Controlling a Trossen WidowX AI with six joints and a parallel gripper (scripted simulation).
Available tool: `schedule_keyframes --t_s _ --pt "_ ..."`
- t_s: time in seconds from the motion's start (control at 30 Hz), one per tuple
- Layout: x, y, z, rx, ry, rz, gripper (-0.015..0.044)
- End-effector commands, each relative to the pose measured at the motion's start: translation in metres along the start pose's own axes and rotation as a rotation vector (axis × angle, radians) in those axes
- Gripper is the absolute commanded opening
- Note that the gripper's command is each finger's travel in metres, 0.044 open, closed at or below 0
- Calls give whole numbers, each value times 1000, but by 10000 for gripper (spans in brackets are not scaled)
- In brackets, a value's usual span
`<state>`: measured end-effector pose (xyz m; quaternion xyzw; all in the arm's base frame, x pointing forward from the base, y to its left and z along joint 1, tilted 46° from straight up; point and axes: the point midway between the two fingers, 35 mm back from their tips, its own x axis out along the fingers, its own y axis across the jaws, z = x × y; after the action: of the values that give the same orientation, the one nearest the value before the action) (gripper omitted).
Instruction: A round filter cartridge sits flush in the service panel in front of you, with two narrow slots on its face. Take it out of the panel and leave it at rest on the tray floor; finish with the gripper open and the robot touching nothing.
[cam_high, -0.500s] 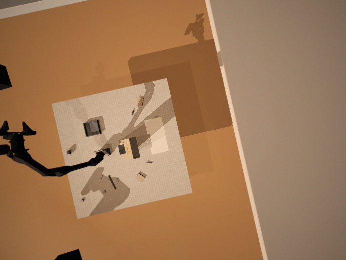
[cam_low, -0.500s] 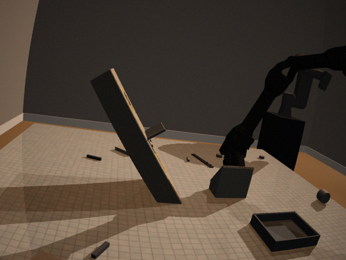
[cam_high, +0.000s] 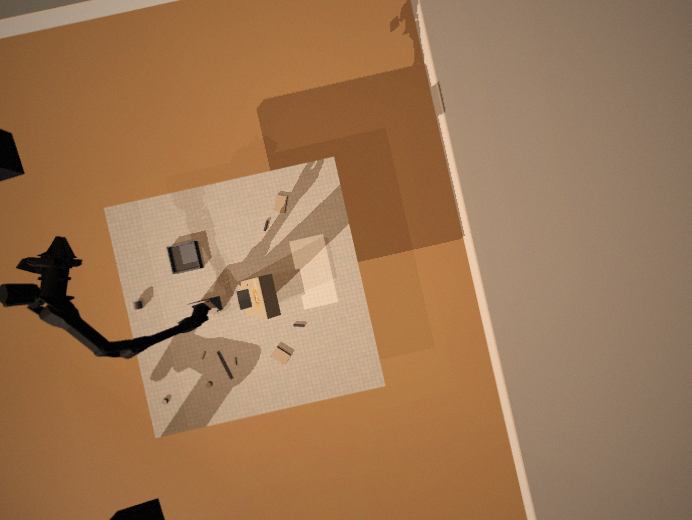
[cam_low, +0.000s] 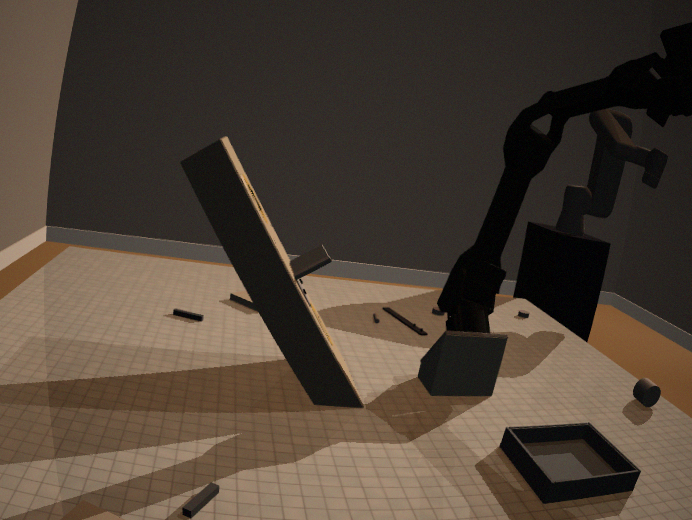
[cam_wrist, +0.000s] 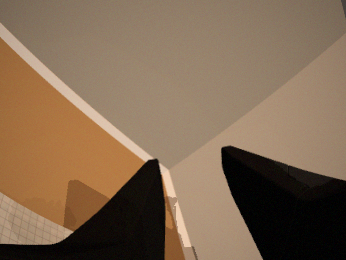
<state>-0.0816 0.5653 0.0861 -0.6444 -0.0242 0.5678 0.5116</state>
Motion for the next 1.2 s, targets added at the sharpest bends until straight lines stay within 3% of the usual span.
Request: schedule_keyframes --t_s 0.0,0.57,1.17 --pt "5 -37 -65 383 135 -69 91" --pt "-11 -102 -227 1284 352 -400 91" --pt "-71 -117 -391 2132 361 -1017 91"
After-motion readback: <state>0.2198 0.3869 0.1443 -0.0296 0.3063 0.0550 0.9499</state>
